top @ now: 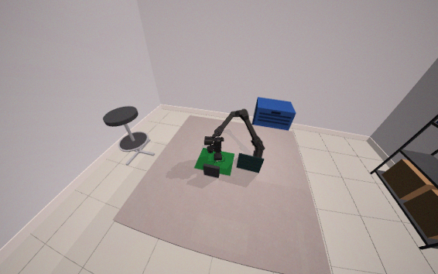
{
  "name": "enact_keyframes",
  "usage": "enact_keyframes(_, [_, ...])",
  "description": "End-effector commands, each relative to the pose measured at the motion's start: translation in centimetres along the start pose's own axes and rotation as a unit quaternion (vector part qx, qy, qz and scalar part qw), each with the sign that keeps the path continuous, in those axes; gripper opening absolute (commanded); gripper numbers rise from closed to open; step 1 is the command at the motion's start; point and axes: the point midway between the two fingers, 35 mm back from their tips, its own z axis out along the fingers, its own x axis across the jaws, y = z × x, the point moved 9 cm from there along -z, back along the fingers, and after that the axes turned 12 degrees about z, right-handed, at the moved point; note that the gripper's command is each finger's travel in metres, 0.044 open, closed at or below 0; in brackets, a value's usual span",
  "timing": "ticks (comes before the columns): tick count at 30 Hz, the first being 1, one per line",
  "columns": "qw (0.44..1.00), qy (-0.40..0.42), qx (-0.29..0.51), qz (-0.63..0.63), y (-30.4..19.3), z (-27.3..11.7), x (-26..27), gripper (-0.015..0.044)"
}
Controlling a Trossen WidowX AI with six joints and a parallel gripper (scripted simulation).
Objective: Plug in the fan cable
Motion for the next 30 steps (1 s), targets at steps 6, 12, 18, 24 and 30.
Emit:
enact_keyframes(6, [1.0, -0.001, 0.0, -0.002, 0.0, 0.3, 0.0, 0.0])
enact_keyframes(12, [1.0, -0.001, 0.0, -0.002, 0.0, 0.3, 0.0, 0.0])
enact_keyframes(18, [1.0, -0.001, 0.0, -0.002, 0.0, 0.5, 0.0, 0.0])
enact_keyframes(24, [1.0, -0.002, 0.0, -0.002, 0.0, 1.0, 0.0, 0.0])
enact_keyframes(30, [1.0, -0.002, 0.0, -0.002, 0.0, 1.4, 0.0, 0.0])
